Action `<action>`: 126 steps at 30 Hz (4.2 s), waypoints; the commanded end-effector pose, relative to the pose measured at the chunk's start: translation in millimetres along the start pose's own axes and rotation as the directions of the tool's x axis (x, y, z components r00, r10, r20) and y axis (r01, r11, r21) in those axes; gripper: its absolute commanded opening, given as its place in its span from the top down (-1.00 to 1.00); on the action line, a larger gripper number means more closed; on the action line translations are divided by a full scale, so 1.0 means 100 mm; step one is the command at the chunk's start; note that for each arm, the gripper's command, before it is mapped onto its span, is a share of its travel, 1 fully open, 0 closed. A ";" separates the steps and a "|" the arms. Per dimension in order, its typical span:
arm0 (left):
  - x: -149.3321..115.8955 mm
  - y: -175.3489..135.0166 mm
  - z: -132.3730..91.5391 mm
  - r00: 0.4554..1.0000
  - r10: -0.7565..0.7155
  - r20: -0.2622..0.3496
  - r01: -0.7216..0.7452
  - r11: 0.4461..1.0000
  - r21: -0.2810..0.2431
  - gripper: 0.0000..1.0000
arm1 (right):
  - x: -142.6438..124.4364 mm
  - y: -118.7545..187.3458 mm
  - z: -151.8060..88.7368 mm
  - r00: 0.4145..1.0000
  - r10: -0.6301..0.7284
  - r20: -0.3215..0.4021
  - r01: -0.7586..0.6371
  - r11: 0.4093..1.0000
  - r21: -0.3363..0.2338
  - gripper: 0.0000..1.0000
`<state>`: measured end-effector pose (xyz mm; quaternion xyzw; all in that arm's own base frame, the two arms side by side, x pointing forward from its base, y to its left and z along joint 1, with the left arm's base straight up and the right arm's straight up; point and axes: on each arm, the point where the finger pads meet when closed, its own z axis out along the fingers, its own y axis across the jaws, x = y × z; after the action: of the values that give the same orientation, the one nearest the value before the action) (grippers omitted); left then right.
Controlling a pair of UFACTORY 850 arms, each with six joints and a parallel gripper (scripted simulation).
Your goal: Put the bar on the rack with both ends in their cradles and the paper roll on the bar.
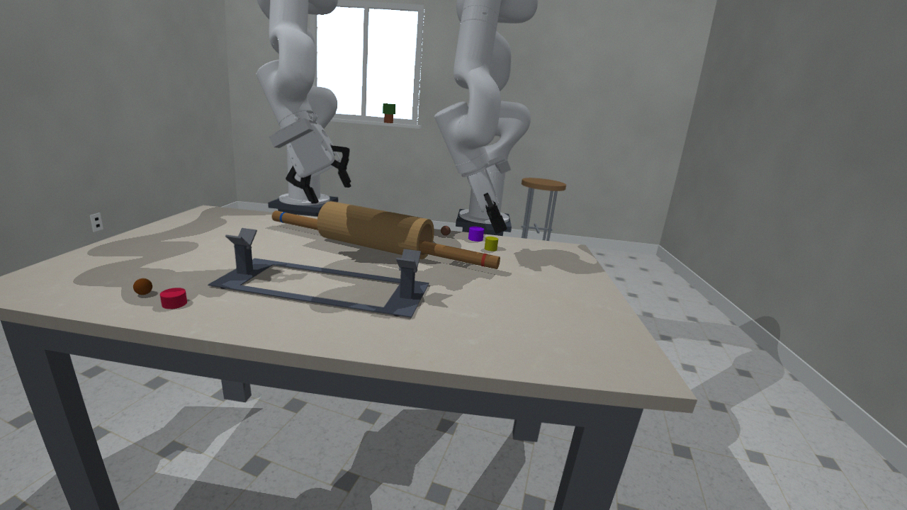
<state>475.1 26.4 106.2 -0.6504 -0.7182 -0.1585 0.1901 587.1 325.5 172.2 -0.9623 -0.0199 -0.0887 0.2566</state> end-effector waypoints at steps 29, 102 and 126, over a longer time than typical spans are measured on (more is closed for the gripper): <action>-0.32 0.02 -0.04 0.978 0.141 0.156 -0.149 0.988 0.041 -0.89 | -0.74 0.36 -0.15 0.931 -0.321 0.172 0.341 0.935 -0.100 -0.89; -1.27 0.62 0.13 0.810 0.398 0.430 -0.334 0.917 -0.220 0.75 | -1.98 1.53 -0.27 0.300 -0.804 0.514 0.940 0.341 -0.014 -0.89; -1.28 0.61 0.13 0.813 0.390 0.432 -0.327 0.920 -0.215 0.75 | -1.99 1.55 -0.26 0.298 -0.804 0.515 0.940 0.342 -0.010 -0.89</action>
<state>541.8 -71.9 31.2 -0.8061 -0.5918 -0.0003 -0.0003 397.6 178.9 82.0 -0.8078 -0.5895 -0.0025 -0.0010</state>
